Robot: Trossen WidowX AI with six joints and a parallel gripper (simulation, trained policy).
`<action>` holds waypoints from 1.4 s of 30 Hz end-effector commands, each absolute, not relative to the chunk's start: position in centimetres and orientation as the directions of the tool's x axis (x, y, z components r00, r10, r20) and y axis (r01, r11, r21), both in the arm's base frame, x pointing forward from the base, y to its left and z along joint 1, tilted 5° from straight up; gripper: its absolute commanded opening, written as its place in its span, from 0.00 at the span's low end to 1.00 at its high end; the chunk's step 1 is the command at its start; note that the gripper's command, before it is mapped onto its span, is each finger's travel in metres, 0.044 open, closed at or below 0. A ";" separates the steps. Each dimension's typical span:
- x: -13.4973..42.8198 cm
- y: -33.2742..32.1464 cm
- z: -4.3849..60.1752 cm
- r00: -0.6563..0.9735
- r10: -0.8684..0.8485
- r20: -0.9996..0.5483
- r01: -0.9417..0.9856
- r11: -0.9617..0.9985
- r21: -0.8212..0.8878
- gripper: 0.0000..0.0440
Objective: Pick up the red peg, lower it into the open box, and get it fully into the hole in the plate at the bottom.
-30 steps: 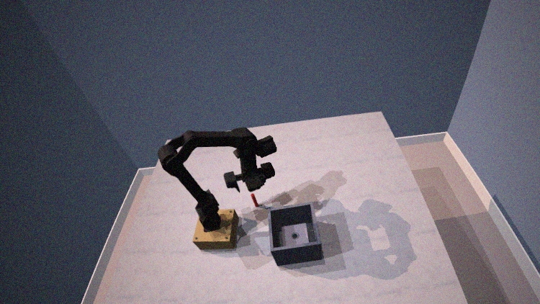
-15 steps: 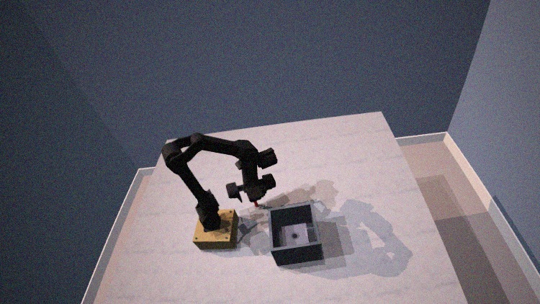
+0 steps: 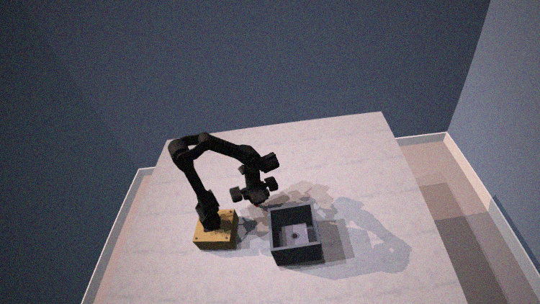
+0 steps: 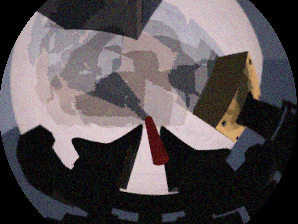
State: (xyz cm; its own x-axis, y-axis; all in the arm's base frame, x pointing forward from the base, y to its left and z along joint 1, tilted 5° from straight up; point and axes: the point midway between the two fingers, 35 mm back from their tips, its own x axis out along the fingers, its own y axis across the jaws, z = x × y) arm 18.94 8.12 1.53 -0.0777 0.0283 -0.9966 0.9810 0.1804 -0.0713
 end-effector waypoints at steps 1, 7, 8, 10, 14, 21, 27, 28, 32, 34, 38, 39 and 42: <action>19.1 8.4 1.1 -0.077 0.037 -0.996 0.977 0.202 -0.068 0.07; 19.9 8.3 1.8 -0.040 0.052 -0.998 0.978 0.206 -0.028 0.00; 20.1 8.3 2.0 -0.030 0.057 -0.998 0.979 0.202 -0.018 0.00; 20.3 8.3 2.6 -0.011 0.067 -0.998 0.981 0.194 0.002 0.00; 20.9 8.3 3.8 0.029 0.086 -0.996 0.983 0.180 0.044 0.00; 22.0 8.1 6.6 0.104 0.116 -0.988 0.978 0.171 0.123 0.00; 23.0 7.3 9.3 0.166 0.122 -0.979 0.967 0.176 0.186 0.00; 23.1 7.2 9.8 0.176 0.120 -0.977 0.964 0.178 0.196 0.00; 23.6 6.2 11.6 0.214 0.108 -0.971 0.955 0.185 0.231 0.00; 23.8 5.6 12.5 0.229 0.101 -0.968 0.951 0.188 0.245 0.00; 24.2 4.4 14.2 0.257 0.081 -0.963 0.945 0.189 0.268 0.00; 24.2 4.1 14.6 0.262 0.075 -0.962 0.943 0.189 0.272 0.00; 24.4 3.0 15.6 0.273 0.055 -0.960 0.941 0.189 0.279 0.00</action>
